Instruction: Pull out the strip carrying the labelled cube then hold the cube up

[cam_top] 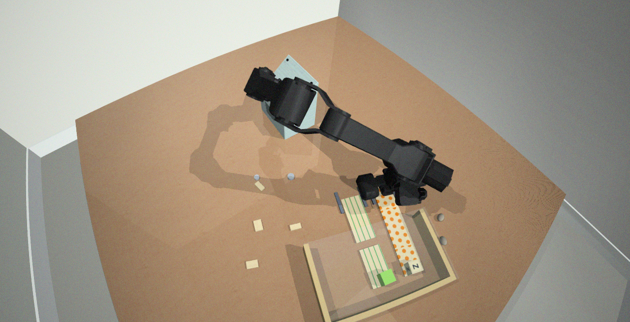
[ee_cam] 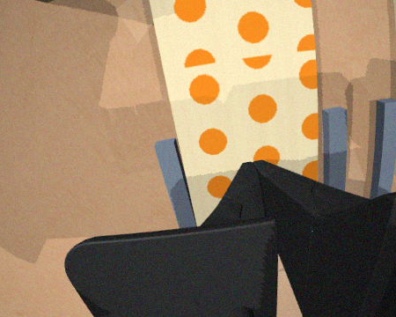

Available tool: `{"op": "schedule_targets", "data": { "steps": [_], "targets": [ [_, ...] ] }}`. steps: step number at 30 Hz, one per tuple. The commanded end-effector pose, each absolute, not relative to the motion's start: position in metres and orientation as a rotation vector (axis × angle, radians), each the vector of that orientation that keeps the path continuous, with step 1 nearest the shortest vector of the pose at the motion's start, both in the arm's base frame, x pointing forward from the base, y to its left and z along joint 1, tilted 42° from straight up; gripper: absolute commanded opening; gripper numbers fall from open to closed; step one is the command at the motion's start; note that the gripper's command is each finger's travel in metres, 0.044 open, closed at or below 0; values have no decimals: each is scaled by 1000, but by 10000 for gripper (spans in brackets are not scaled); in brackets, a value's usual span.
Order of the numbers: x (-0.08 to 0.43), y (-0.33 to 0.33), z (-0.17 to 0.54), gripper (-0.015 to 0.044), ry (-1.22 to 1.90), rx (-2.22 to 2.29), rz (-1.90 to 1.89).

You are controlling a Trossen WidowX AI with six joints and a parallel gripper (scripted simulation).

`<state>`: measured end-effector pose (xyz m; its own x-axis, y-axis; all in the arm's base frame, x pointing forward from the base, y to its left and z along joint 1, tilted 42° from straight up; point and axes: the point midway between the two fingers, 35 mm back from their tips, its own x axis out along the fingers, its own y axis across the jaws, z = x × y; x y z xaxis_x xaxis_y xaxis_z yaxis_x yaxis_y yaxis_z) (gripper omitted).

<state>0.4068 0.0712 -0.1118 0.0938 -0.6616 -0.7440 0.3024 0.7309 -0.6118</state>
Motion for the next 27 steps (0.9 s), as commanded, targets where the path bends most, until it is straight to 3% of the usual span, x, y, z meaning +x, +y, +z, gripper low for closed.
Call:
{"op": "schedule_targets", "data": {
  "steps": [1, 27],
  "targets": [
    [408, 69, -113, 0, 1290, -342, -735],
    [381, 73, -121, 0, 1292, -342, -734]
  ]
}}
